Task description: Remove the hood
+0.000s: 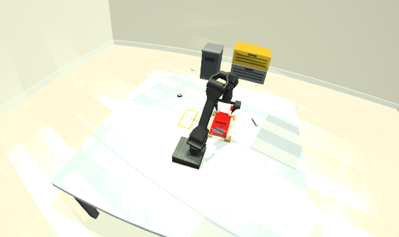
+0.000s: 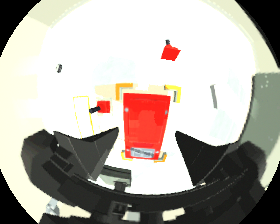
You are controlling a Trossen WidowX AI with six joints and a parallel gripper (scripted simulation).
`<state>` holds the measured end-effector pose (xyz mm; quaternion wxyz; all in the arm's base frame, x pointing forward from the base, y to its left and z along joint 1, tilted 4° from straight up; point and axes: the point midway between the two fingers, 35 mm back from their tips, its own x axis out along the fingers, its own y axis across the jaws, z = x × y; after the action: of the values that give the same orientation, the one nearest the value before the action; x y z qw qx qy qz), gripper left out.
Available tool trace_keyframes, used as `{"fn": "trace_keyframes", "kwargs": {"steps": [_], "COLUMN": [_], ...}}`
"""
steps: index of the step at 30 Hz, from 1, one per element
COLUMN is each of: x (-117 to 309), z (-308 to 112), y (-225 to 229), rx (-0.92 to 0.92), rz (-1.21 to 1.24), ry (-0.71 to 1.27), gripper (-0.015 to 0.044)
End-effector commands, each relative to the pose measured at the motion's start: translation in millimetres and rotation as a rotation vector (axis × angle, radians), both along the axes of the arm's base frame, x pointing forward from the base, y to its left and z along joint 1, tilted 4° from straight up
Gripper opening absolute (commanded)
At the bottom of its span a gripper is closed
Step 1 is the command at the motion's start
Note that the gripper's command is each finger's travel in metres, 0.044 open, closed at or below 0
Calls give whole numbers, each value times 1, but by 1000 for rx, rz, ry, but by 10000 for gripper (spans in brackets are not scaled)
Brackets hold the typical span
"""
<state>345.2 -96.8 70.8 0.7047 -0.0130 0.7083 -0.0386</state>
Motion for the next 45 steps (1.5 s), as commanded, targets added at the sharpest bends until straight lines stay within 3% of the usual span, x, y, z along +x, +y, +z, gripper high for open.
{"fn": "trace_keyframes", "kwargs": {"steps": [1, 45], "x": [-1, -3], "z": [-5, -37], "y": [0, -1], "rx": [5, 4], "rz": [-2, -2], "ry": [5, 5], "gripper": [440, 440]}}
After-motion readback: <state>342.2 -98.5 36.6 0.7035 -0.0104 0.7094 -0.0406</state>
